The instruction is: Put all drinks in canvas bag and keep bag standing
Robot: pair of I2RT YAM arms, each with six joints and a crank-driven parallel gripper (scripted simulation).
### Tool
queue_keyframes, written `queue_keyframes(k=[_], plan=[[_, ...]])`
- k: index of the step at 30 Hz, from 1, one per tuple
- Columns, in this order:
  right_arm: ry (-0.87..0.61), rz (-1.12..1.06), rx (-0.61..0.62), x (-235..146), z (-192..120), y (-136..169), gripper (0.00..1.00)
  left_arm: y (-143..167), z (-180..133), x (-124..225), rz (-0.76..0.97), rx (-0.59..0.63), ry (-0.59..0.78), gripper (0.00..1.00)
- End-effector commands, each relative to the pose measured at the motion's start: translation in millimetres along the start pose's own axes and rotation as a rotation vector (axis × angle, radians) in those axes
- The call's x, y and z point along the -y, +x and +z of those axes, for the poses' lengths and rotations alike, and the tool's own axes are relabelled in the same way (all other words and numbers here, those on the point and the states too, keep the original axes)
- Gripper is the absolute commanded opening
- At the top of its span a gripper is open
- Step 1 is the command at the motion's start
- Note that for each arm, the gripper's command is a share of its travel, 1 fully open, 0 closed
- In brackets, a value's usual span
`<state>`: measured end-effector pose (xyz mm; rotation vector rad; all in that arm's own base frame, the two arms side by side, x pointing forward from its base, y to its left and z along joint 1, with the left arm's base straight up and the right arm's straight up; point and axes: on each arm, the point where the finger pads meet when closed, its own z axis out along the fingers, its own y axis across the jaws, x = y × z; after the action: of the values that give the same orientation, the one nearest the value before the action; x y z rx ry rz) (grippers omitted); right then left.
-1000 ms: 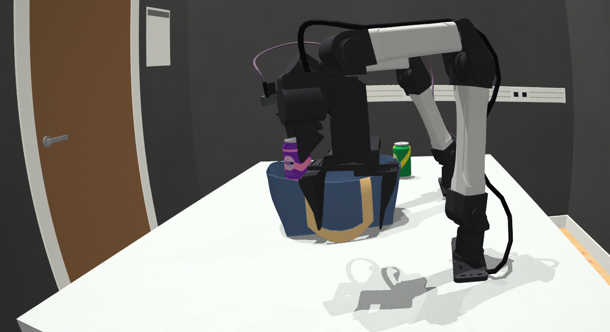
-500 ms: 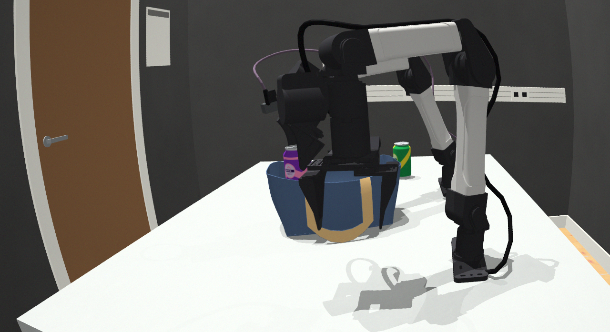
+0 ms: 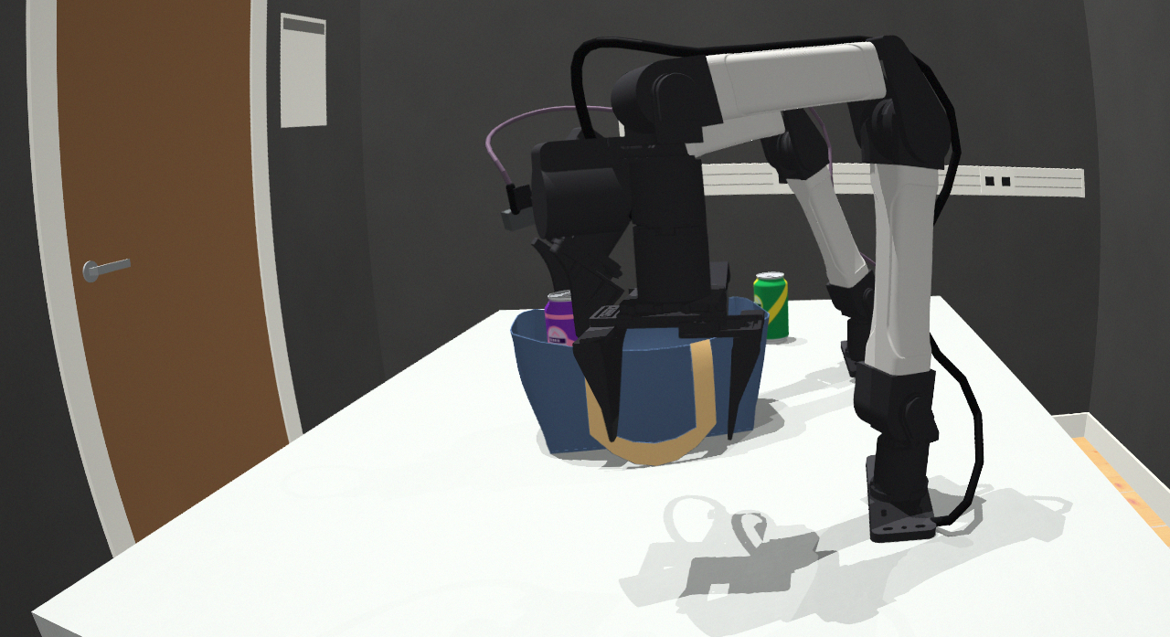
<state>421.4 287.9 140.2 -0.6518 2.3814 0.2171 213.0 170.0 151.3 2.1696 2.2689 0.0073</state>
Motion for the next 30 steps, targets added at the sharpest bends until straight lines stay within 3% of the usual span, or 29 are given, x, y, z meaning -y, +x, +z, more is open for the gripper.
queue_keyframes(k=[1,22,25,30], plan=[[0.011,0.025,0.154,6.5,-23.6,-39.1,0.74,-1.4,-9.4,-2.3,-0.003,-0.015,-0.046,1.0],[0.006,0.021,0.151,2.7,-6.6,-28.6,0.74,-1.4,-9.4,-2.3,-0.003,-0.015,-0.046,1.0],[0.004,0.018,0.135,0.0,5.9,-14.7,0.74,-1.4,-9.4,-2.3,-0.003,-0.015,-0.046,1.0],[-0.004,0.014,0.178,-4.8,-5.3,-35.3,0.74,-1.4,-9.4,-2.3,-0.003,-0.015,-0.046,1.0]])
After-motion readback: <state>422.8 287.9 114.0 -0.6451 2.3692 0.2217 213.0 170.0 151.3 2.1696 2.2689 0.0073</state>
